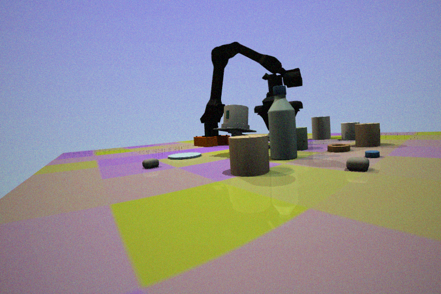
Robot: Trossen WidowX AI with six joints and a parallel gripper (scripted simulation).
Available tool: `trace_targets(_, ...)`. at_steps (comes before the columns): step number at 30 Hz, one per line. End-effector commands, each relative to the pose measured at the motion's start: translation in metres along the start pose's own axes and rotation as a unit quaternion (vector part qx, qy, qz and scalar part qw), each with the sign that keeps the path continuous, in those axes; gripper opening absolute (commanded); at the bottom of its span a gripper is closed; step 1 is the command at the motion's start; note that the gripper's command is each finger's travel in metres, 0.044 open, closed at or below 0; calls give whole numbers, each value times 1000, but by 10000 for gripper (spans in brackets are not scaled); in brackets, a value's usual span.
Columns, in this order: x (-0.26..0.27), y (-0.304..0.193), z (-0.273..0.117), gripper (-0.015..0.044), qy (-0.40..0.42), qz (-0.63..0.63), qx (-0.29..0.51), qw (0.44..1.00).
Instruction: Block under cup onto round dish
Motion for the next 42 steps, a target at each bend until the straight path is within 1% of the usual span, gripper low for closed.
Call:
trace_targets(1, -2, 0, 8, 440, -6, 3, -2, 1000)
trace_targets(2, -2, 0, 9, 440, -6, 3, -2, 1000)
trace_targets(5, -2, 0, 9, 361, -6, 3, -2, 1000)
trace_targets(12, -2, 0, 9, 315, -6, 3, -2, 1000)
trace_targets(24, 1, 0, -2, 0, -6, 3, -2, 1000)
trace_targets(42, 5, 0, -24, 0, -6, 3, -2, 1000)
Point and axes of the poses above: the point midway between the two fingers, 35 mm back from their tips, its own z axis out along the fingers, its own x axis across the jaws, y = z × x, the point moved 1 cm from there along -z, back along the fingers, and after that the axes turned 11 degrees about -z, right-handed, at the moved point
